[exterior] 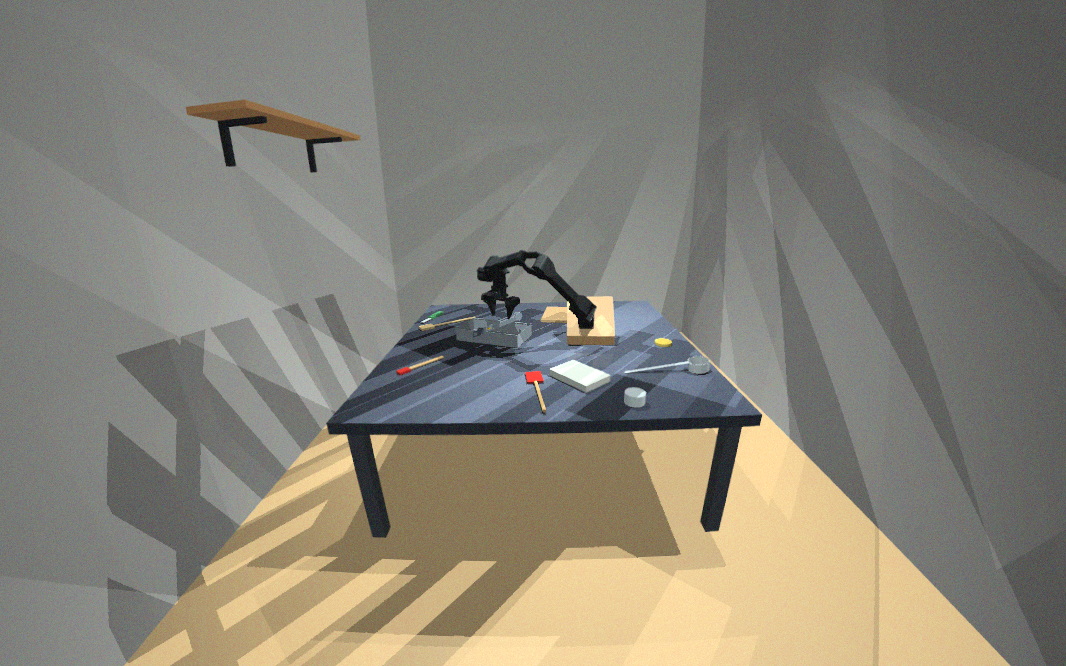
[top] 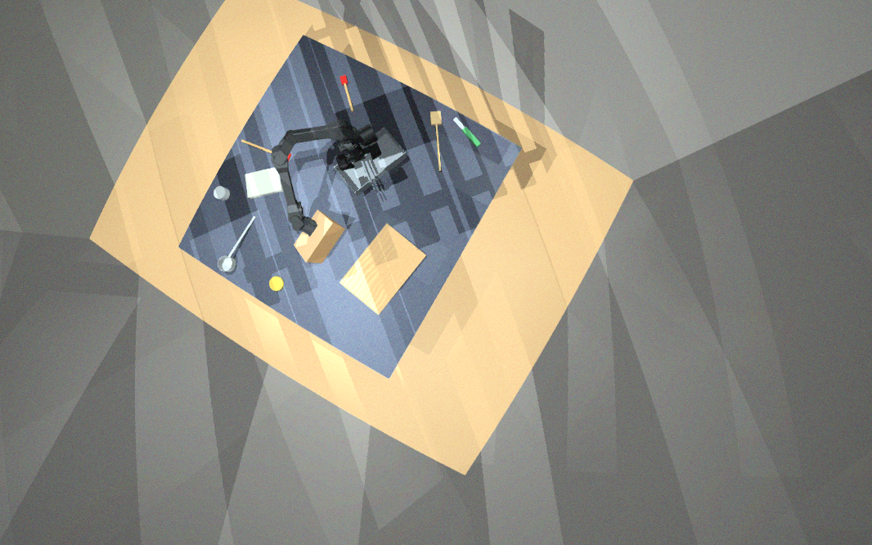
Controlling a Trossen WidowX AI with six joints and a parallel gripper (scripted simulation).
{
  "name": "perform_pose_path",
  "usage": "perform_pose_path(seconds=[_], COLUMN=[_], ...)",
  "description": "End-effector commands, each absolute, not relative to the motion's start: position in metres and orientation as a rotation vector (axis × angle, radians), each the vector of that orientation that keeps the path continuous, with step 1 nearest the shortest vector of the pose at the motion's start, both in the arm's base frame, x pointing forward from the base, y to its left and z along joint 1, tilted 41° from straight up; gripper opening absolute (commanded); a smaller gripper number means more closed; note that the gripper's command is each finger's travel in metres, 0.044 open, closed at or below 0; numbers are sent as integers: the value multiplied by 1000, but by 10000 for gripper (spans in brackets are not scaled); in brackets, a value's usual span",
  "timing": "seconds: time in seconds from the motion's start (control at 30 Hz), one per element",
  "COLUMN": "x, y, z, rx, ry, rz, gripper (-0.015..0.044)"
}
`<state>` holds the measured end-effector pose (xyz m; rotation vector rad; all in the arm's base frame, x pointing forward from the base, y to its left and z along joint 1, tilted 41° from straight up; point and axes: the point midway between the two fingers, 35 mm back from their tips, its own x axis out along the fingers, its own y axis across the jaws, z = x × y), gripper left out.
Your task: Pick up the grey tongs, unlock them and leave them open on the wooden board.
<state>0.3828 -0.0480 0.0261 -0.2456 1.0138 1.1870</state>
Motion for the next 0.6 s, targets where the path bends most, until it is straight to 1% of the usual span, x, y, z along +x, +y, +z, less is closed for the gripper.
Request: perform_pose_path(seconds=[0.0,0.57], x=[383,385], y=[-46,-28], z=[24,3], rx=[-245,-245], ry=[1010,1010], rz=[1192,1192], gripper=[440,440])
